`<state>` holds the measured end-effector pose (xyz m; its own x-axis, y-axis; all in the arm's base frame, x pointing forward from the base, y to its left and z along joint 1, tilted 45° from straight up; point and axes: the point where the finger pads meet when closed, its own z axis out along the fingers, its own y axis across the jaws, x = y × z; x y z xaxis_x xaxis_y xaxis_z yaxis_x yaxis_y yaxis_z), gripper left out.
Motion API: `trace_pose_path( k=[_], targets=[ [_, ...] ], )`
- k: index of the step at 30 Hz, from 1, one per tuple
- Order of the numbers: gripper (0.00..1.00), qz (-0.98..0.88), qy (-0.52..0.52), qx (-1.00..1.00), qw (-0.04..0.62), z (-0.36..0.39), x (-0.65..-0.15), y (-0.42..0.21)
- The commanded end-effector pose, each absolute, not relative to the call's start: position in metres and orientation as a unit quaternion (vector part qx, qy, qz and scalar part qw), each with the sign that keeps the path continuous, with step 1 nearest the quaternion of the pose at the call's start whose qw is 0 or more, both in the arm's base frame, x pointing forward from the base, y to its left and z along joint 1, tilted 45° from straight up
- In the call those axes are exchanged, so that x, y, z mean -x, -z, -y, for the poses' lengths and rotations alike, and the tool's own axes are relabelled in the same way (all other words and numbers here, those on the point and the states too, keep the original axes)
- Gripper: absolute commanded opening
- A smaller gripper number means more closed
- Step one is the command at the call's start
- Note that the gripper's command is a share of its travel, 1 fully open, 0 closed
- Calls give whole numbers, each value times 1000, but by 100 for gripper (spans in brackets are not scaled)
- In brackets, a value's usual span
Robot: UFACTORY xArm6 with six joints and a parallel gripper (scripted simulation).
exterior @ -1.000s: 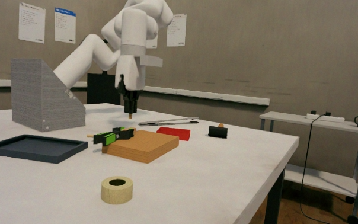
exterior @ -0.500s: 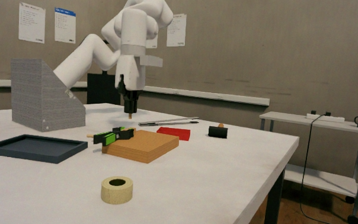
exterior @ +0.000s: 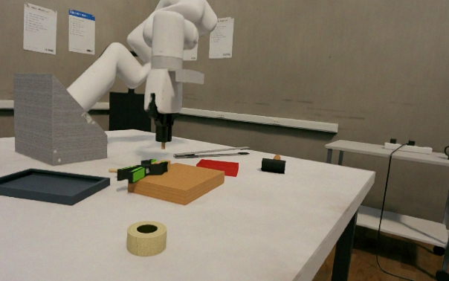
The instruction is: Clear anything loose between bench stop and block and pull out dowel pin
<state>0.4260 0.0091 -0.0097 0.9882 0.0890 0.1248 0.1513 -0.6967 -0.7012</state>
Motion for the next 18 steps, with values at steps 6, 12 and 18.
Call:
trace_pose_path(
  k=[6, 12, 18],
  targets=[
    [0, 65, 42, 920, 383, -8, -427, 9],
    [0, 65, 42, 921, 382, -16, -432, 0],
    [0, 65, 42, 923, 377, -67, -455, -54]
  ],
)
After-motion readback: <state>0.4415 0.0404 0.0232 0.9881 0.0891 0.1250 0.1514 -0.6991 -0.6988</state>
